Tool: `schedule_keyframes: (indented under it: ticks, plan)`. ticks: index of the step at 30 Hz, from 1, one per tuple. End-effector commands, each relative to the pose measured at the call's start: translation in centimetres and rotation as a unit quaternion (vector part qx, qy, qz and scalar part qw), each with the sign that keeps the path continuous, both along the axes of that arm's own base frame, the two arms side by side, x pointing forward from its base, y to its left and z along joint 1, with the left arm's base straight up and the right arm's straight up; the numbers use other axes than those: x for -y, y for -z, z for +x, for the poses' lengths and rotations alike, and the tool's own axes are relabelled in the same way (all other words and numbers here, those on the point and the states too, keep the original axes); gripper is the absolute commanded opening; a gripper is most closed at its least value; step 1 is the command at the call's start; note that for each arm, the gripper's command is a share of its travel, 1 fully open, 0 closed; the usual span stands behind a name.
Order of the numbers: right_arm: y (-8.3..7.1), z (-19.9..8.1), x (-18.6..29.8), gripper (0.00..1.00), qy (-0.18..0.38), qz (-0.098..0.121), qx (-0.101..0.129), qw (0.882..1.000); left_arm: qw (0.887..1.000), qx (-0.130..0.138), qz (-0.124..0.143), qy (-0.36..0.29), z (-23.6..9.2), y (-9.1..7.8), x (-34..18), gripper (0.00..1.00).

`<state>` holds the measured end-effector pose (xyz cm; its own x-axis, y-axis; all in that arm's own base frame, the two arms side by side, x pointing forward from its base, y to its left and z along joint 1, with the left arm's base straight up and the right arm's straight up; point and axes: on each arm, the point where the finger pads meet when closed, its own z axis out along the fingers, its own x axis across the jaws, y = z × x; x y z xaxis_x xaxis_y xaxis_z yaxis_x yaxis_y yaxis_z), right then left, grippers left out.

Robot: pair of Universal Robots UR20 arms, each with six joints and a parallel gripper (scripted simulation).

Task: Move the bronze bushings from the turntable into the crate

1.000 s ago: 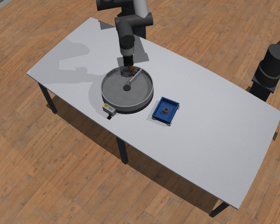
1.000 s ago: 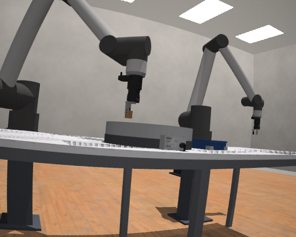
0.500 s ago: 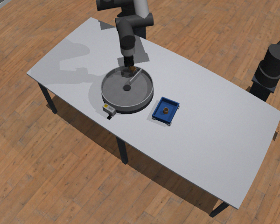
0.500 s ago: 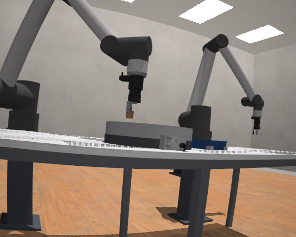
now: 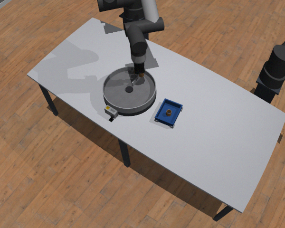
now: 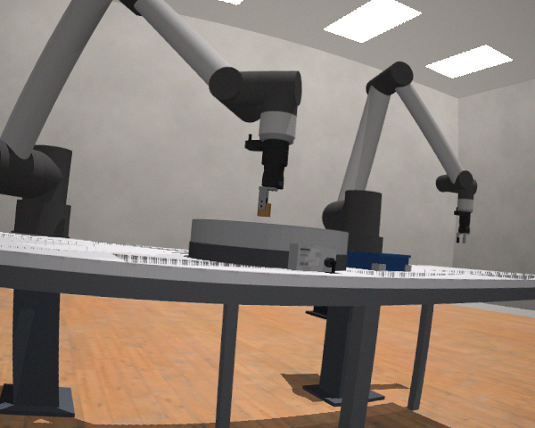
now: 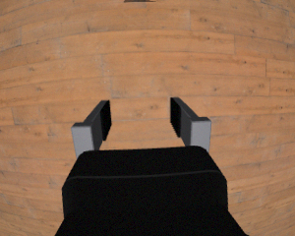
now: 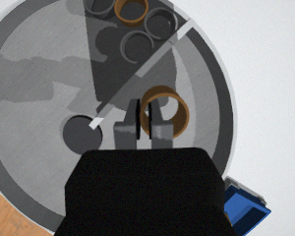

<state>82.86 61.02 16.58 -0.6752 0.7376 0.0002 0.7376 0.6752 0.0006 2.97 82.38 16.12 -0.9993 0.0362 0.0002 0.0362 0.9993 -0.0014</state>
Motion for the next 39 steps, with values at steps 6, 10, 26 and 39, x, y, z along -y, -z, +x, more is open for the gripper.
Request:
schedule_keyframes:
  ticks: [6, 10, 26, 39]
  plan:
    - [-0.1, 2.5, -10.2, 0.00, 0.000, 0.000, 0.000, 1.000, 1.000, 0.000, 0.001, 0.000, 0.0, -0.1, -0.1, 1.00]
    - [-0.1, 3.6, -14.7, 0.00, 0.000, 0.000, 0.000, 1.000, 1.000, 0.000, 0.001, 0.000, 0.0, -0.1, -0.1, 1.00]
    - [-0.1, 6.6, -27.8, 0.00, 0.000, 0.000, 0.000, 1.000, 1.000, 0.000, 0.001, 0.000, 0.0, -0.1, -0.1, 1.00]
    - [-0.1, 7.5, -31.5, 0.00, 0.000, 0.000, 0.000, 1.000, 1.000, 0.000, 0.001, 0.000, 0.0, -0.1, -0.1, 1.00]
